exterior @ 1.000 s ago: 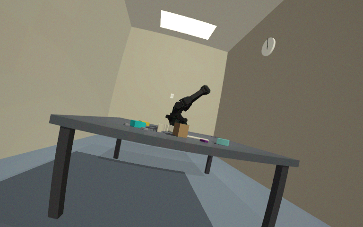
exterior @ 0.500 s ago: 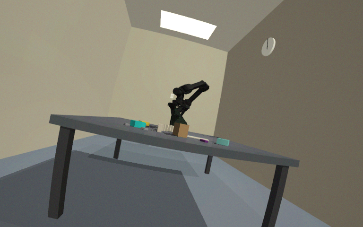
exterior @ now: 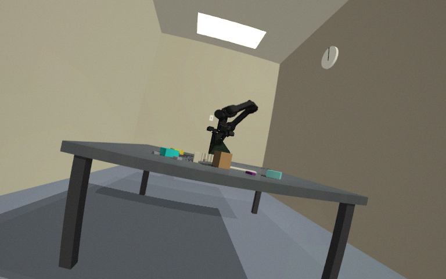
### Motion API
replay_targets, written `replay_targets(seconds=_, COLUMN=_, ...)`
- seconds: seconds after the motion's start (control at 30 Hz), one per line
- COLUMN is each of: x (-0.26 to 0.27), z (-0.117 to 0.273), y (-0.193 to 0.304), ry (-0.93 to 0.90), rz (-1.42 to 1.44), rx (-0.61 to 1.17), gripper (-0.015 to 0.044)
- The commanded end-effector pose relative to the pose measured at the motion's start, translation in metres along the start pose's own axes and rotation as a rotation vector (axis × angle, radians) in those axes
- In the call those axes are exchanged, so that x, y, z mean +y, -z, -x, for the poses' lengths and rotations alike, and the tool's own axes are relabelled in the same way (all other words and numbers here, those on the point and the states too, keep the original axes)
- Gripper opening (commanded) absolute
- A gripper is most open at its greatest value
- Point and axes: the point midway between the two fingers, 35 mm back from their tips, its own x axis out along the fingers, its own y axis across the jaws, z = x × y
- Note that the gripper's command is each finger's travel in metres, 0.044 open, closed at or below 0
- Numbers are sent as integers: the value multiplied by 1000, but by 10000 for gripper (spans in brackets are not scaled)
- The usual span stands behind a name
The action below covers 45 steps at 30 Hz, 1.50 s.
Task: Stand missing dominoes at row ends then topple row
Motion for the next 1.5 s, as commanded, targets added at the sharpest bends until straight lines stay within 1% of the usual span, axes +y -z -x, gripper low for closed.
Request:
replay_targets(seconds=0.0, x=13, z=-22, y=14, ry=-12, rz=555, rx=-4, gripper=99)
replay_targets(seconds=0.07, x=17, z=-29, y=18, ry=-14, rz=758, rx=-6, gripper=46)
replay_targets(seconds=0.13, x=18, z=-32, y=20, ry=-15, rz=831, rx=-7, gripper=0)
replay_targets(seconds=1.47, x=18, z=-32, y=20, ry=-15, rz=831, rx=-7, gripper=0)
